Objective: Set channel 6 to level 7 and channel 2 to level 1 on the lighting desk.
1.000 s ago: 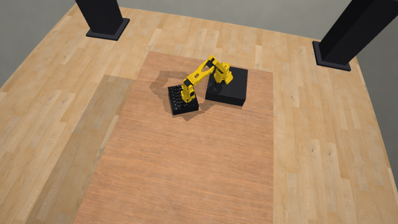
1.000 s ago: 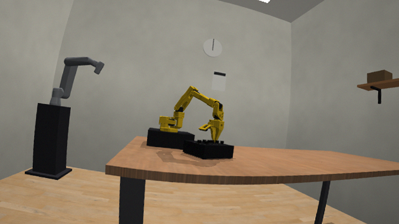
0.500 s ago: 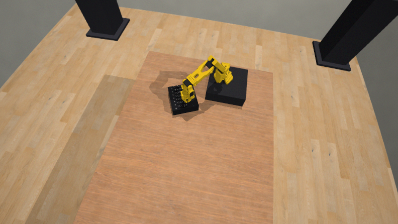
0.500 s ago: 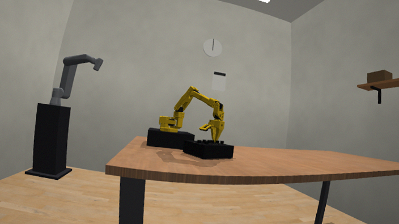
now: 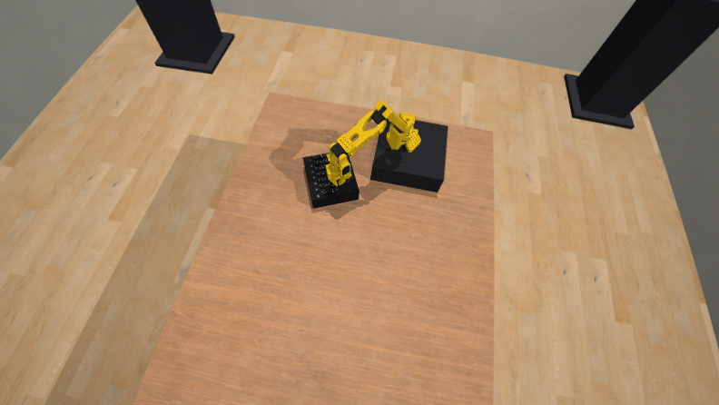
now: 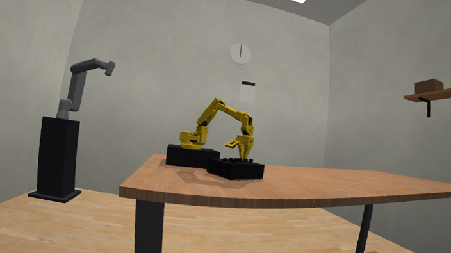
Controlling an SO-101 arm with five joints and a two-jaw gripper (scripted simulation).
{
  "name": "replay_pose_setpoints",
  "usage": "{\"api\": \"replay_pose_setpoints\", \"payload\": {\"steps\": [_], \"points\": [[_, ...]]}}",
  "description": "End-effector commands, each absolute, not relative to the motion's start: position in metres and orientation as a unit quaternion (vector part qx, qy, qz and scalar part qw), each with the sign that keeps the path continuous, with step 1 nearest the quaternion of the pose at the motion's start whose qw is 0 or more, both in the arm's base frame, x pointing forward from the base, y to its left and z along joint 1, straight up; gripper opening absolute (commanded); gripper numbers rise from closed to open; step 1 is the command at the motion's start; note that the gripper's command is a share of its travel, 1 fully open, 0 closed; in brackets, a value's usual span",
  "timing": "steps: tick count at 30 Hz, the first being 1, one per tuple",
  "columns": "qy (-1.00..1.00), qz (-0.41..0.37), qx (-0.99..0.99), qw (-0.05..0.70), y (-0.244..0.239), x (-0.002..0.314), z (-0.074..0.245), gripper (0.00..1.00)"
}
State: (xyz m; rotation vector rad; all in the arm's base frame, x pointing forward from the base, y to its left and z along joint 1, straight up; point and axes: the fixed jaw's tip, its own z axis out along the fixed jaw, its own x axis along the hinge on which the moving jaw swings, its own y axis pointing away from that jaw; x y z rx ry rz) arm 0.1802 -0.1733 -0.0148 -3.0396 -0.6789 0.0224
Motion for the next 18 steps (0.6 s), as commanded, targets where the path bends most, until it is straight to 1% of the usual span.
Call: {"api": "replay_pose_setpoints", "payload": {"steps": [1, 18], "points": [[-0.207, 0.0, -0.978, 0.0, -0.1837, 0.1802, -0.0125, 0.0], [-0.206, 0.0, -0.979, 0.0, -0.185, 0.1804, -0.0119, 0.0]]}}
